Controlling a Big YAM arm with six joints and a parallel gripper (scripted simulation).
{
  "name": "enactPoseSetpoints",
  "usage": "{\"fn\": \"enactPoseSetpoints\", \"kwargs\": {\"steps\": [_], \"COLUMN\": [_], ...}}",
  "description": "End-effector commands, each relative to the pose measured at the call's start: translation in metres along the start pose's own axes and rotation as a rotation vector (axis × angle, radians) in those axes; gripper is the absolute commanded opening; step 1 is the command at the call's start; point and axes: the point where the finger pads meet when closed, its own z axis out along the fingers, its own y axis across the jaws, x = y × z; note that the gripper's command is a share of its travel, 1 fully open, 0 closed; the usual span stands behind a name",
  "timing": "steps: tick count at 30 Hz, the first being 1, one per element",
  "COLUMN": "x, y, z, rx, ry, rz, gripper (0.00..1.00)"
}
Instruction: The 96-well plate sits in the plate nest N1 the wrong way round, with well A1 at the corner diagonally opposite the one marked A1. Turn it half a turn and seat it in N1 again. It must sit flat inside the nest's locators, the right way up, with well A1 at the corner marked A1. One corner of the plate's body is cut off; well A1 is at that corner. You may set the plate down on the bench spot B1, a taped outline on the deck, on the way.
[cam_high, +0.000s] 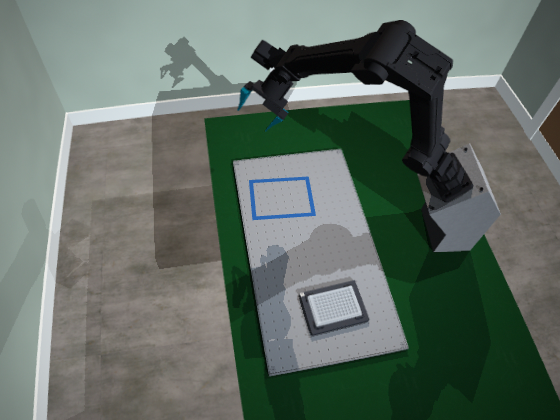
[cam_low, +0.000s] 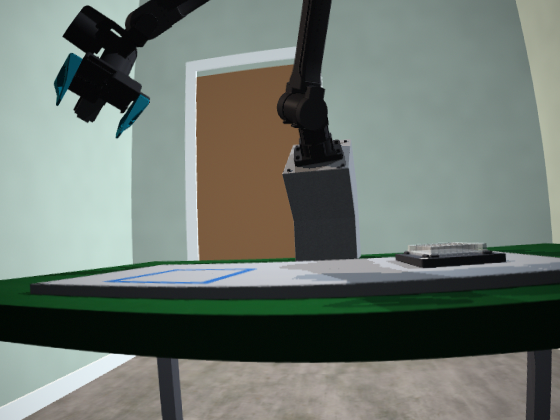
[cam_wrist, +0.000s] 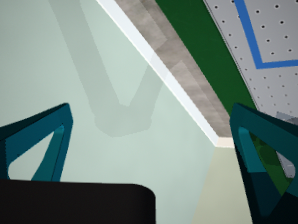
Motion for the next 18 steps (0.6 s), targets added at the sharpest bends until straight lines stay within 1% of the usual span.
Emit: {"fn": "enactPoseSetpoints", "kwargs": {"steps": [1, 4, 5, 6, 7, 8, 9, 10, 11, 12, 13, 15, 16, 18], "x": [0.005, 0.011, 0.012, 0.02, 0.023, 0.024, 0.021, 0.023, 0.024, 0.033, 0.036, 0.036, 0.032, 0.037], "y": [-0.004, -0.011, -0.015, 0.003, 0.0, -0.004, -0.025, -0.028, -0.036, -0.015, -0.018, -0.018, -0.039, -0.045], "z": [0.013, 0.024, 0.028, 0.029, 0.033, 0.037, 0.043, 0.047, 0.05, 0.052, 0.055, 0.055, 0.06, 0.067], "rx": [0.005, 0.004, 0.029, 0.033, 0.045, 0.046, 0.056, 0.056, 0.094, 0.083, 0.097, 0.097, 0.112, 0.107], "ry": [0.007, 0.007, 0.005, 0.004, 0.003, 0.003, 0.002, 0.002, 0.0, 0.001, 0.0, 0.0, -0.001, 0.0], "rz": [-0.059, -0.037, -0.08, -0.125, -0.141, -0.139, -0.127, -0.127, -0.134, -0.194, -0.214, -0.214, -0.199, -0.203], "gripper": [1.0, 1.0, 1.0, 1.0, 1.0, 1.0, 1.0, 1.0, 1.0, 1.0, 1.0, 1.0, 1.0, 1.0]}}
